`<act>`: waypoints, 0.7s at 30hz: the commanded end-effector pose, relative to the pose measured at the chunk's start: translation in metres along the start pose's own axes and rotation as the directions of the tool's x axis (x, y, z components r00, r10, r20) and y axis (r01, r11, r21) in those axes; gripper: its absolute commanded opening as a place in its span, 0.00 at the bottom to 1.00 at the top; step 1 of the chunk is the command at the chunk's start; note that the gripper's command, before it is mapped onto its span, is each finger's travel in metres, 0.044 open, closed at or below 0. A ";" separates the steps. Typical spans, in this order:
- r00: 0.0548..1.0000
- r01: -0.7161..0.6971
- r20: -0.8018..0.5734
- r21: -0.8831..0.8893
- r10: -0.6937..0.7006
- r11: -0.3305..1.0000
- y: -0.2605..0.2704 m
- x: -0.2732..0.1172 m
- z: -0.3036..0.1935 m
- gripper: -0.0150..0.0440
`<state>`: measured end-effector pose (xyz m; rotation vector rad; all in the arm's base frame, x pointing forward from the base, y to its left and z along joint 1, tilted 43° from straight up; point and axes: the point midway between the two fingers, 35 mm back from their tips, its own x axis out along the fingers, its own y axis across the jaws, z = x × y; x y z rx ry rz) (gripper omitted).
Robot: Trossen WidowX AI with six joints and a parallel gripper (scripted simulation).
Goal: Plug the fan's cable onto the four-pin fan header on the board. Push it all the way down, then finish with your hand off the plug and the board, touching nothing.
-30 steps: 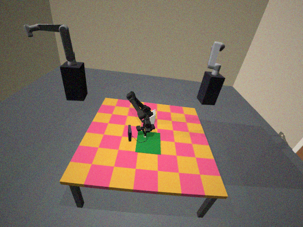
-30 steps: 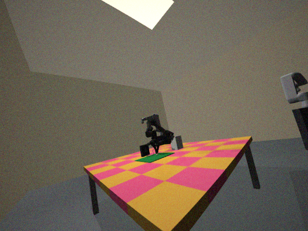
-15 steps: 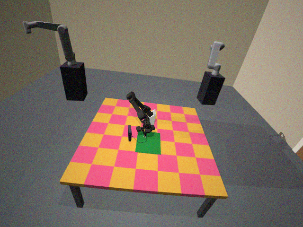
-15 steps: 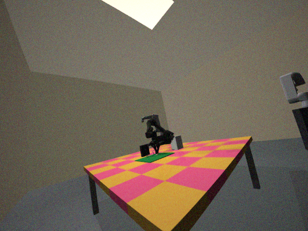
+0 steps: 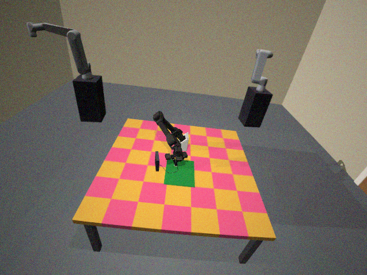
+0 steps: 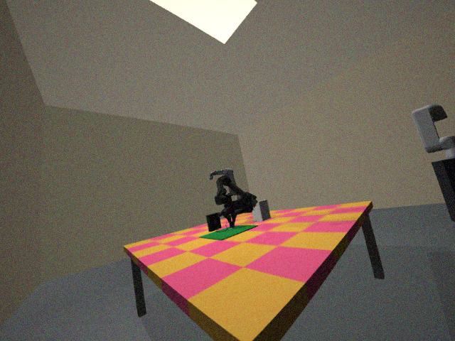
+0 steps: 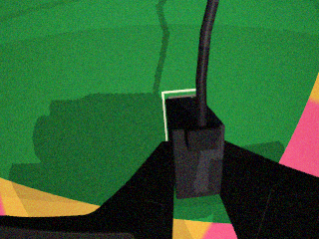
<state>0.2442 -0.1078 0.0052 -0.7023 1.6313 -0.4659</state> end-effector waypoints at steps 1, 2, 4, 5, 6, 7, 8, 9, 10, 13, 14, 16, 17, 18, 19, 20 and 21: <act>1.000 0.000 0.000 0.001 0.000 1.000 0.000 0.000 0.000 0.52; 1.000 0.000 0.000 0.001 0.000 1.000 0.000 0.000 0.000 0.57; 1.000 0.000 0.000 0.001 0.000 1.000 0.000 0.000 0.000 0.65; 1.000 0.000 0.000 0.001 0.000 1.000 0.000 0.000 0.000 0.69; 1.000 0.000 0.000 0.001 0.000 1.000 0.000 0.000 0.000 0.69; 1.000 0.000 0.000 0.001 0.000 1.000 0.000 0.000 0.000 0.69; 1.000 0.000 0.000 0.001 0.000 1.000 0.000 -0.002 0.000 0.69; 1.000 -0.001 0.000 0.001 0.001 1.000 0.000 -0.009 0.001 0.69; 1.000 -0.002 0.000 0.001 0.002 1.000 0.000 -0.020 0.002 0.69; 1.000 0.001 -0.003 0.001 -0.001 1.000 0.000 -0.053 0.001 0.69; 1.000 0.001 -0.003 0.001 -0.001 1.000 0.000 -0.055 0.000 0.69; 1.000 0.001 -0.003 0.001 -0.001 1.000 0.000 -0.055 0.000 0.69; 1.000 0.001 -0.003 0.001 -0.001 1.000 0.000 -0.055 0.000 0.69; 1.000 0.001 -0.003 0.001 -0.001 1.000 0.000 -0.055 0.000 0.69; 1.000 0.001 -0.003 0.001 -0.001 1.000 0.000 -0.055 0.000 0.69; 1.000 0.000 -0.003 0.001 0.000 1.000 0.002 -0.056 -0.002 0.69; 1.000 -0.001 -0.002 0.000 0.001 1.000 0.005 -0.057 -0.009 0.69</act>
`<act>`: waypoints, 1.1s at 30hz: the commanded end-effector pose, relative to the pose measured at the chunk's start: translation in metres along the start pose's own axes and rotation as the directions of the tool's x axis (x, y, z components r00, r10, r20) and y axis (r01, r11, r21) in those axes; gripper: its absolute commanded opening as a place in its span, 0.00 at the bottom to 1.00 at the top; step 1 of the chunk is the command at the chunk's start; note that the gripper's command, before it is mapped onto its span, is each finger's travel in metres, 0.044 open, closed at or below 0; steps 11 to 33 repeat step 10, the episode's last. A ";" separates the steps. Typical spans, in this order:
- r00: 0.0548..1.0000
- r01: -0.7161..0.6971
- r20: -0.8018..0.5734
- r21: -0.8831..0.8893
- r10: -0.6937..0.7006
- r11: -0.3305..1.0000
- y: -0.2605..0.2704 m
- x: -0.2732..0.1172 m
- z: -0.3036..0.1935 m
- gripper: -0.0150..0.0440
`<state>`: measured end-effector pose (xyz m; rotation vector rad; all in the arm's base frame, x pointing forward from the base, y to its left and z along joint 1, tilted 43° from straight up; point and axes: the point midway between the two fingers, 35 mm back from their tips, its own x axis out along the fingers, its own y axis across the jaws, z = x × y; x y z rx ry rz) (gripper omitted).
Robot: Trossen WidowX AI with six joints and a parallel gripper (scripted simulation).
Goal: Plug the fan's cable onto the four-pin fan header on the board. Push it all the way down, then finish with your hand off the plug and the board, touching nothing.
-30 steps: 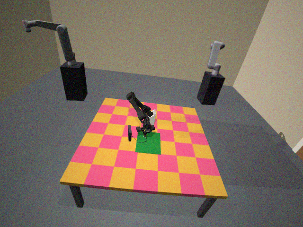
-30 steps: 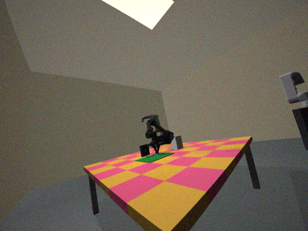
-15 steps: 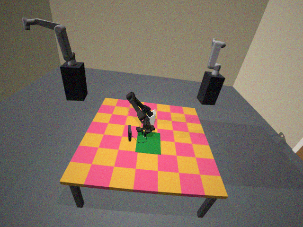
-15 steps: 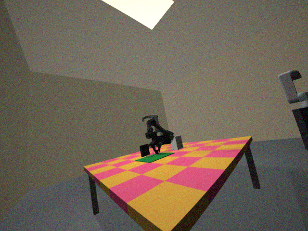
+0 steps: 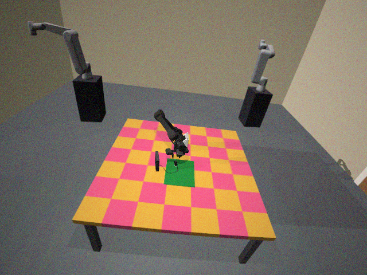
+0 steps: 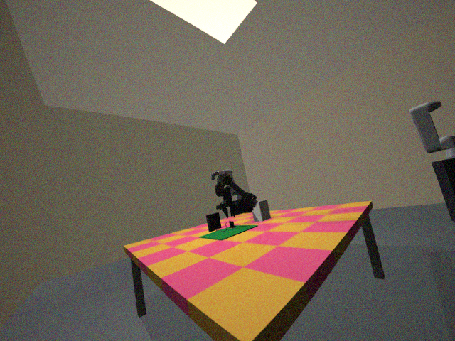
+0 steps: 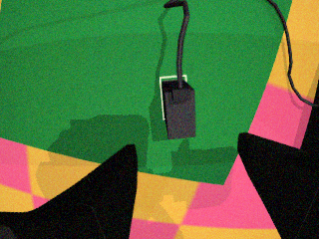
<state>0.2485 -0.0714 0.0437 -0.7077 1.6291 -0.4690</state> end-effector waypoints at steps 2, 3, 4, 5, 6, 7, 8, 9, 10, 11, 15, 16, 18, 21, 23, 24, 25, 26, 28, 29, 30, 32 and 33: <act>1.000 -0.010 -0.003 -0.001 0.010 1.000 0.015 -0.008 -0.035 0.69; 1.000 -0.011 -0.003 -0.001 0.011 1.000 0.020 -0.009 -0.049 0.69; 1.000 -0.011 -0.004 -0.002 0.011 1.000 0.025 -0.009 -0.064 0.69; 1.000 -0.011 -0.005 -0.002 0.011 1.000 0.030 -0.009 -0.078 0.69; 1.000 -0.010 -0.006 -0.003 0.010 1.000 0.034 -0.007 -0.092 0.69; 1.000 -0.008 -0.007 -0.003 0.008 1.000 0.037 -0.005 -0.104 0.69; 1.000 -0.007 -0.008 -0.003 0.007 1.000 0.039 -0.003 -0.111 0.69; 1.000 -0.007 -0.008 -0.003 0.006 1.000 0.040 -0.003 -0.113 0.69; 1.000 -0.007 -0.008 -0.003 0.006 1.000 0.040 -0.003 -0.113 0.69; 1.000 -0.007 -0.008 -0.003 0.006 1.000 0.040 -0.003 -0.113 0.69; 1.000 -0.007 -0.008 -0.003 0.006 1.000 0.040 -0.003 -0.113 0.69; 1.000 -0.007 -0.008 -0.003 0.006 1.000 0.040 -0.003 -0.113 0.69; 1.000 -0.007 -0.008 -0.003 0.006 1.000 0.040 -0.003 -0.113 0.69; 1.000 -0.007 -0.008 -0.003 0.006 1.000 0.040 -0.003 -0.113 0.69; 1.000 -0.007 -0.008 -0.003 0.006 1.000 0.040 -0.003 -0.113 0.69; 1.000 -0.007 -0.008 -0.003 0.006 1.000 0.040 -0.003 -0.113 0.69; 1.000 -0.007 -0.008 -0.003 0.006 1.000 0.040 -0.003 -0.113 0.69; 1.000 -0.007 -0.008 -0.003 0.006 1.000 0.040 -0.003 -0.113 0.69; 1.000 -0.007 -0.008 -0.003 0.006 1.000 0.040 -0.003 -0.113 0.69; 1.000 -0.007 -0.008 -0.003 0.006 1.000 0.040 -0.003 -0.113 0.69; 1.000 -0.007 -0.008 -0.003 0.006 1.000 0.040 -0.003 -0.113 0.69; 1.000 -0.007 -0.008 -0.003 0.006 1.000 0.040 -0.003 -0.113 0.69; 1.000 -0.007 -0.008 -0.003 0.006 1.000 0.040 -0.003 -0.113 0.69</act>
